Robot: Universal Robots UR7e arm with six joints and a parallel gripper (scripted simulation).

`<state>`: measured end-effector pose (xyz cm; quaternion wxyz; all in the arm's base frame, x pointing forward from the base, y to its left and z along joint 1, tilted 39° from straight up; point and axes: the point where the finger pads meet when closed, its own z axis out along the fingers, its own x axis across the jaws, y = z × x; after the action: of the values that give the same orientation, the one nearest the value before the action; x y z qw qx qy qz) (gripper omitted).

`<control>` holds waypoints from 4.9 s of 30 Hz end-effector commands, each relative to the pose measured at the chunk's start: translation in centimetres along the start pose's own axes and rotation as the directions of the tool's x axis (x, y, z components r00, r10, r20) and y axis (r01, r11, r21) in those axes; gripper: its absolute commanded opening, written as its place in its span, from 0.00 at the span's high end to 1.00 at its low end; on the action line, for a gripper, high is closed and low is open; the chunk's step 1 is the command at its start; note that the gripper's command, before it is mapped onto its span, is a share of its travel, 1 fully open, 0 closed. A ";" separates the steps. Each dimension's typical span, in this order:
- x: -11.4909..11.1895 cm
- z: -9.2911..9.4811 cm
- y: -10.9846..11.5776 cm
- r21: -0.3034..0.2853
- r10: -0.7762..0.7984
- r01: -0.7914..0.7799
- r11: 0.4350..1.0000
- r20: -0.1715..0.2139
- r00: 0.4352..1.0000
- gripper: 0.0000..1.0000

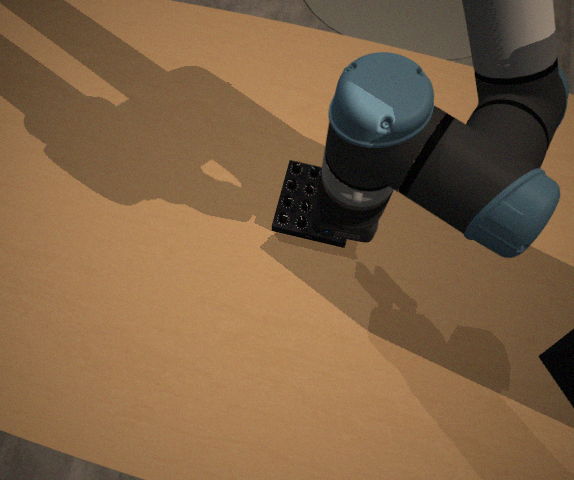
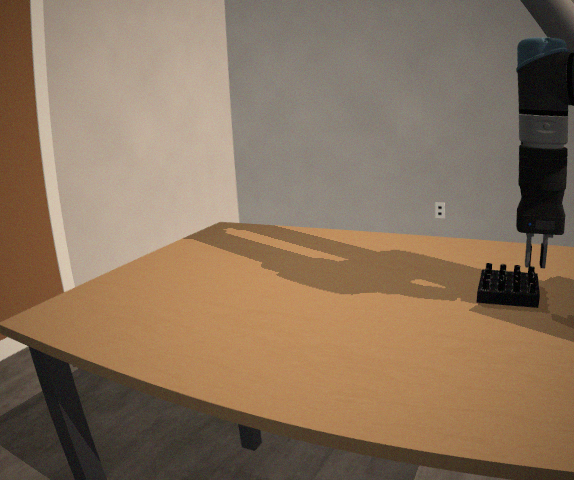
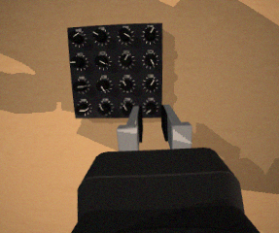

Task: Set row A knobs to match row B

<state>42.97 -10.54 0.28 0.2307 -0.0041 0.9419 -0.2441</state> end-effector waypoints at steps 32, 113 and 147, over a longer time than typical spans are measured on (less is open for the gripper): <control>0.5 -0.7 -0.5 0.000 0.577 -0.577 0.817 0.001 0.817 0.54; 0.0 -2.0 0.0 -0.001 0.996 -0.996 -0.087 0.000 -0.087 0.54; 0.0 -0.1 0.0 -0.001 0.996 -0.996 -0.087 0.000 -0.087 0.54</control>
<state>42.71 -10.30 0.72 0.3358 0.6917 0.6394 0.0051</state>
